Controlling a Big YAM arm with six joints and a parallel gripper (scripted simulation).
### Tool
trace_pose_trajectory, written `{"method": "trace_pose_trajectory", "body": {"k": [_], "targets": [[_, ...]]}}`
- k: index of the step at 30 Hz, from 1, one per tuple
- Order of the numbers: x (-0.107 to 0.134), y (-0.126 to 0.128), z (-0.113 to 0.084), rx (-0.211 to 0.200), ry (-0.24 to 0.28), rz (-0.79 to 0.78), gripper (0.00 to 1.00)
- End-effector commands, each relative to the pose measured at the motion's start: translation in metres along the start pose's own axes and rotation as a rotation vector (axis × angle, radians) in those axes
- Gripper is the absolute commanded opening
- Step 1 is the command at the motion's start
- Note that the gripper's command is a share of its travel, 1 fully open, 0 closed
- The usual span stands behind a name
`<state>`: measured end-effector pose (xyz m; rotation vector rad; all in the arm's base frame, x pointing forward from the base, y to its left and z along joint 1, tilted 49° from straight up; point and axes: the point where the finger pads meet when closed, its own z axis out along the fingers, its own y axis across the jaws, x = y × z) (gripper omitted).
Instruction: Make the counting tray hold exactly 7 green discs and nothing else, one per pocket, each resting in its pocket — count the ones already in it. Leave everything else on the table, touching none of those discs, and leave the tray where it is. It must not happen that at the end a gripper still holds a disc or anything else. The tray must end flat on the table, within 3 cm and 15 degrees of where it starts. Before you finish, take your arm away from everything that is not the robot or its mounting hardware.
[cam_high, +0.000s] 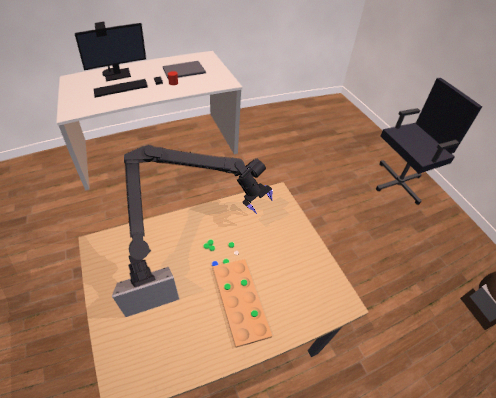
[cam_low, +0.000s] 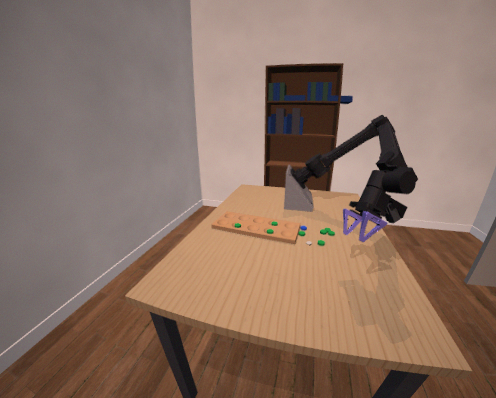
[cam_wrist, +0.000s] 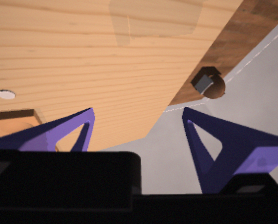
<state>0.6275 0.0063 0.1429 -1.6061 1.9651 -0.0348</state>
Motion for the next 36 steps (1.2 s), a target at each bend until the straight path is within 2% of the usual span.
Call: {"method": "trace_pose_trajectory", "body": {"k": [1, 17, 18, 23, 30, 31, 32, 34, 35, 36], "targets": [[0.001, -0.004, -0.004, 0.010, 0.001, 0.001, 1.00], [0.001, -0.004, -0.004, 0.010, 0.001, 0.001, 1.00], [0.000, -0.016, -0.014, 0.038, -0.002, 0.000, 0.44], [0.010, -0.003, -0.012, 0.007, 0.000, 0.065, 0.44], [0.016, 0.006, -0.019, -0.012, -0.018, 0.257, 0.44], [0.012, -0.004, -0.023, 0.010, -0.024, 0.247, 0.44], [0.017, 0.010, -0.018, -0.022, -0.022, 0.308, 0.44], [0.017, 0.010, -0.018, -0.022, -0.022, 0.308, 0.44], [0.007, 0.017, -0.014, -0.043, -0.032, 0.349, 0.44], [0.005, 0.016, -0.013, -0.037, -0.036, 0.342, 0.44]]}}
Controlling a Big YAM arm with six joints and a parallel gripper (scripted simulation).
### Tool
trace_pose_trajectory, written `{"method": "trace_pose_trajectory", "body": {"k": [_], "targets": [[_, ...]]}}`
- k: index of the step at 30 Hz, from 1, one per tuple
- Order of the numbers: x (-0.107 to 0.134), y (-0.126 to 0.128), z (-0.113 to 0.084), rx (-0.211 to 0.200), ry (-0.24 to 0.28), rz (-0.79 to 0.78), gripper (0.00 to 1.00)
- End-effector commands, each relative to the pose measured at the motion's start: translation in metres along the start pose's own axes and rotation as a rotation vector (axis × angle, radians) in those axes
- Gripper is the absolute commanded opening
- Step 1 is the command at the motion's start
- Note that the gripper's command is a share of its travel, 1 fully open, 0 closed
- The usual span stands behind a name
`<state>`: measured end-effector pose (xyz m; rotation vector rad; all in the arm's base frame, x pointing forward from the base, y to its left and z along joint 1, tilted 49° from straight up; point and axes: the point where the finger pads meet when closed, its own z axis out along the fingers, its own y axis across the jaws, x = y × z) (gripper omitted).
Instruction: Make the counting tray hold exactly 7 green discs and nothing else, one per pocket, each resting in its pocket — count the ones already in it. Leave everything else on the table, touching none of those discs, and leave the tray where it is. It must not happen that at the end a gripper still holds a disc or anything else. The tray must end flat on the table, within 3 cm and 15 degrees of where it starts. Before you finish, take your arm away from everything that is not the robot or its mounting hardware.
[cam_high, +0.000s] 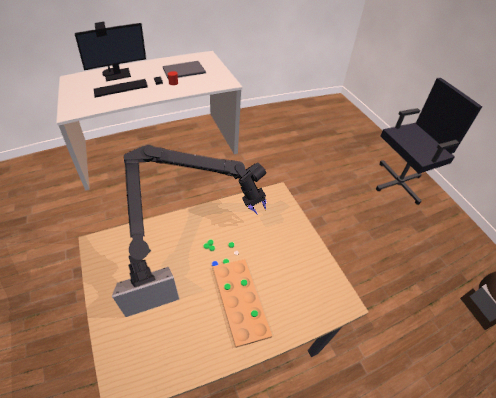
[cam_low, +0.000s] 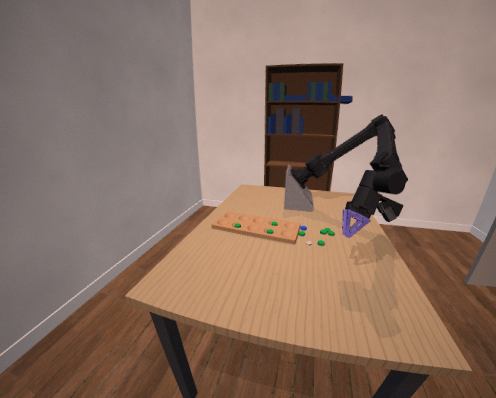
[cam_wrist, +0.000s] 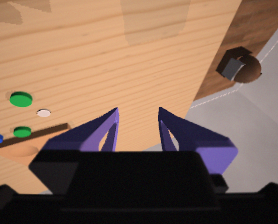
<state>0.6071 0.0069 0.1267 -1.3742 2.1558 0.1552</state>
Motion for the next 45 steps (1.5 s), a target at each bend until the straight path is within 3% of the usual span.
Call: {"method": "trace_pose_trajectory", "body": {"k": [1, 4, 5, 8, 9, 13, 15, 16, 18, 19, 22, 23, 27, 28, 29, 32, 34, 35, 38, 40, 41, 45], "targets": [[0.007, -0.005, -0.021, 0.018, -0.012, 0.167, 0.44], [-0.004, -0.019, -0.027, 0.053, -0.027, 0.146, 0.44], [0.011, -0.002, -0.021, 0.006, -0.015, 0.239, 0.44], [0.004, -0.011, -0.024, 0.026, -0.024, 0.224, 0.44], [0.014, 0.003, -0.021, -0.009, -0.019, 0.313, 0.44], [0.016, 0.008, -0.019, -0.028, -0.021, 0.392, 0.44], [0.016, 0.008, -0.019, -0.028, -0.021, 0.392, 0.44], [-0.009, -0.009, -0.024, 0.013, -0.052, 0.342, 0.44], [-0.010, -0.008, -0.023, 0.012, -0.052, 0.341, 0.44], [0.019, 0.013, -0.019, -0.044, -0.024, 0.475, 0.44], [0.017, 0.015, -0.010, -0.051, -0.020, 0.467, 0.44], [0.023, 0.019, -0.016, -0.067, -0.021, 0.566, 0.44], [0.009, 0.003, -0.022, -0.033, -0.046, 0.536, 0.44], [0.005, 0.004, -0.021, -0.036, -0.047, 0.530, 0.44], [0.024, 0.024, -0.018, -0.083, -0.024, 0.654, 0.44], [0.026, 0.025, -0.015, -0.086, -0.021, 0.657, 0.44], [0.013, 0.013, -0.014, -0.064, -0.040, 0.625, 0.44], [0.029, 0.031, -0.015, -0.108, -0.019, 0.752, 0.44], [0.031, 0.030, -0.011, -0.104, -0.018, 0.750, 0.44], [0.017, 0.021, -0.014, -0.092, -0.034, 0.726, 0.44], [0.032, 0.037, -0.014, -0.129, -0.015, 0.849, 0.44], [0.027, 0.033, -0.011, -0.122, -0.021, 0.835, 0.44]]}}
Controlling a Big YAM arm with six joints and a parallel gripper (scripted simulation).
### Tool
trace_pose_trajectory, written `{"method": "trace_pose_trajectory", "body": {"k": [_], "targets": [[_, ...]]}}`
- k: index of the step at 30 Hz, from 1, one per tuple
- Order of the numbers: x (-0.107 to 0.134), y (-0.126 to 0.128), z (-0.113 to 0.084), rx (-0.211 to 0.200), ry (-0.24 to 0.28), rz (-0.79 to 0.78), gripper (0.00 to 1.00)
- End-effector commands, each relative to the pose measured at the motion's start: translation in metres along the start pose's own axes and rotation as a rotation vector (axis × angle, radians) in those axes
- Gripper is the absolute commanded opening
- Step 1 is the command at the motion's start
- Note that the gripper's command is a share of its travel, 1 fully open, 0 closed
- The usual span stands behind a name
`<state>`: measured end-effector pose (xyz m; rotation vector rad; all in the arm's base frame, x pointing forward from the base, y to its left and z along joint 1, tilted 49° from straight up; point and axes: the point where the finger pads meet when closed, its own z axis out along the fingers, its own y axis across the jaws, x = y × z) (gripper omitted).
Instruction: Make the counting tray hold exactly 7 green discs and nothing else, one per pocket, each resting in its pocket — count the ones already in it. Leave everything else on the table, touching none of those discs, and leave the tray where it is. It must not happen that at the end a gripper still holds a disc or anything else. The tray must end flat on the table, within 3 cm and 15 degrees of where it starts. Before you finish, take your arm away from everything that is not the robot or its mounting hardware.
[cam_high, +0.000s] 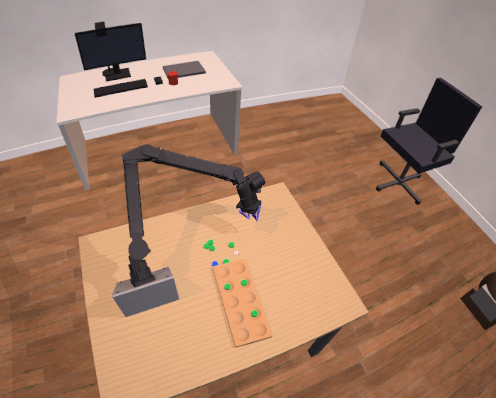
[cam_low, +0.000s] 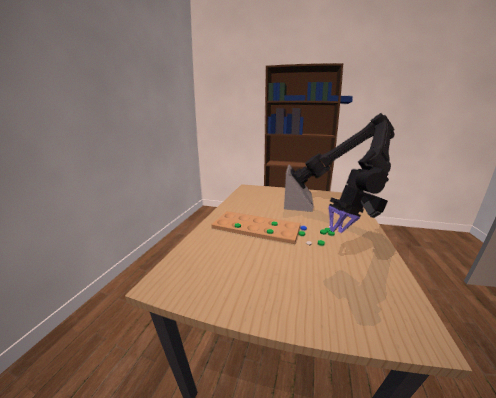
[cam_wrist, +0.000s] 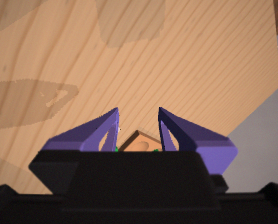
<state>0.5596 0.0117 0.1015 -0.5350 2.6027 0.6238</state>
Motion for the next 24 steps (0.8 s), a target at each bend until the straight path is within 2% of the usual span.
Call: {"method": "trace_pose_trajectory", "body": {"k": [1, 2, 5, 8, 9, 12, 15, 16, 21, 22, 24], "targets": [[-0.018, -0.010, -0.020, 0.028, -0.046, 0.043, 0.44], [0.005, -0.008, -0.019, -0.001, -0.020, 0.173, 0.44], [0.005, -0.012, -0.015, 0.005, -0.025, 0.169, 0.44], [-0.013, -0.007, -0.018, 0.009, -0.044, 0.137, 0.44], [0.012, -0.005, -0.018, -0.022, -0.013, 0.275, 0.44], [0.012, -0.008, -0.014, -0.017, -0.014, 0.273, 0.44], [-0.009, -0.004, -0.019, -0.013, -0.036, 0.239, 0.44], [0.018, -0.002, -0.017, -0.041, -0.005, 0.378, 0.44], [0.018, -0.005, -0.014, -0.037, -0.006, 0.377, 0.44], [0.024, 0.000, -0.016, -0.060, 0.006, 0.483, 0.44], [0.014, 0.005, -0.015, -0.059, -0.004, 0.459, 0.44]]}}
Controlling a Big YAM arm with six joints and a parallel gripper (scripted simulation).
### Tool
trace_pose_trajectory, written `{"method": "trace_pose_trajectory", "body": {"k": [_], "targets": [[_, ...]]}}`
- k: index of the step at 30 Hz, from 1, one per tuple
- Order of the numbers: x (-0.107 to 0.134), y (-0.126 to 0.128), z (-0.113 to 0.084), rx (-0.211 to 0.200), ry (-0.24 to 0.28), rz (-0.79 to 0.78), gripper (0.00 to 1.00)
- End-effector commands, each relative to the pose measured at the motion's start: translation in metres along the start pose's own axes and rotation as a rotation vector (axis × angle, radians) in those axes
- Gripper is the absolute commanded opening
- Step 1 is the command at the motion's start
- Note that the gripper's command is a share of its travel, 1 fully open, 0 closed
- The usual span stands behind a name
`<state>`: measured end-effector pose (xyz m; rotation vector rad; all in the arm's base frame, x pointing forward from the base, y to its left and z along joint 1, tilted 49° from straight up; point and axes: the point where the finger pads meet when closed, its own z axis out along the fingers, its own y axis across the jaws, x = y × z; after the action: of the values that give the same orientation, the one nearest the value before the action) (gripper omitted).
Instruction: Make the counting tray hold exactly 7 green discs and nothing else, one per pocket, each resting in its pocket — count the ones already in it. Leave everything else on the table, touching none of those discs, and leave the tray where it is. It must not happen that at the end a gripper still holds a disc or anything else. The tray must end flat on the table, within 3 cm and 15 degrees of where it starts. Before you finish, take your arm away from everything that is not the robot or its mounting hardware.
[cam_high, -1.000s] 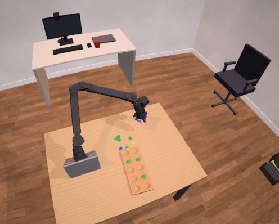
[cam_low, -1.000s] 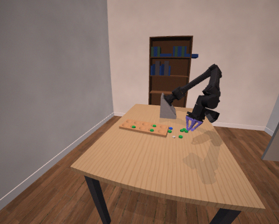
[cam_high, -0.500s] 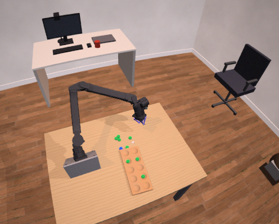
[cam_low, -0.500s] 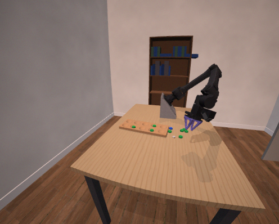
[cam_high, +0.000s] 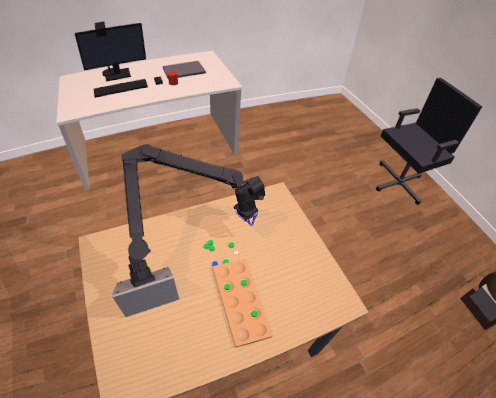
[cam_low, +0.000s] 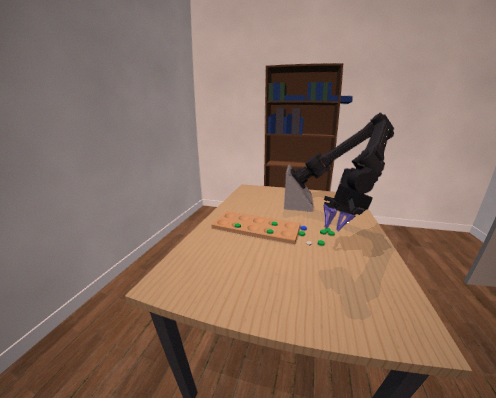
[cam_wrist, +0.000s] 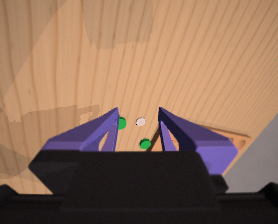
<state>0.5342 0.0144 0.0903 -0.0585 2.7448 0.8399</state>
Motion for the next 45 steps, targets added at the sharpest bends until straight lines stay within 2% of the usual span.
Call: {"method": "trace_pose_trajectory", "body": {"k": [1, 4, 5, 8, 10, 14, 15, 18, 19, 21, 22, 25, 28, 29, 33, 34, 35, 39, 40, 41, 44, 45], "targets": [[-0.018, 0.003, -0.020, 0.009, -0.056, 0.057, 0.44], [-0.018, 0.002, -0.019, 0.009, -0.055, 0.057, 0.44], [0.002, -0.005, -0.020, -0.011, -0.025, 0.197, 0.44], [0.000, -0.008, -0.019, -0.007, -0.031, 0.192, 0.44], [-0.015, 0.002, -0.022, -0.008, -0.049, 0.162, 0.44], [-0.015, 0.003, -0.021, -0.009, -0.047, 0.161, 0.44], [0.009, -0.005, -0.019, -0.028, -0.011, 0.302, 0.44], [0.007, -0.008, -0.017, -0.025, -0.016, 0.298, 0.44], [-0.003, -0.003, -0.020, -0.025, -0.031, 0.278, 0.44], [-0.010, 0.003, -0.021, -0.027, -0.037, 0.262, 0.44], [0.015, -0.005, -0.018, -0.044, 0.002, 0.405, 0.44], [0.014, -0.008, -0.015, -0.041, -0.001, 0.402, 0.44], [-0.002, 0.003, -0.019, -0.044, -0.020, 0.366, 0.44], [0.022, -0.004, -0.017, -0.059, 0.017, 0.506, 0.44], [0.017, -0.004, -0.011, -0.056, 0.012, 0.490, 0.44], [0.008, 0.000, -0.014, -0.057, -0.001, 0.473, 0.44], [0.029, -0.004, -0.015, -0.072, 0.037, 0.609, 0.44], [0.022, -0.003, -0.012, -0.070, 0.027, 0.591, 0.44], [0.035, -0.004, -0.015, -0.084, 0.053, 0.705, 0.44], [0.035, -0.004, -0.015, -0.084, 0.053, 0.705, 0.44], [0.020, 0.003, -0.015, -0.085, 0.031, 0.668, 0.44], [0.040, -0.002, -0.015, -0.095, 0.067, 0.797, 0.44]]}}
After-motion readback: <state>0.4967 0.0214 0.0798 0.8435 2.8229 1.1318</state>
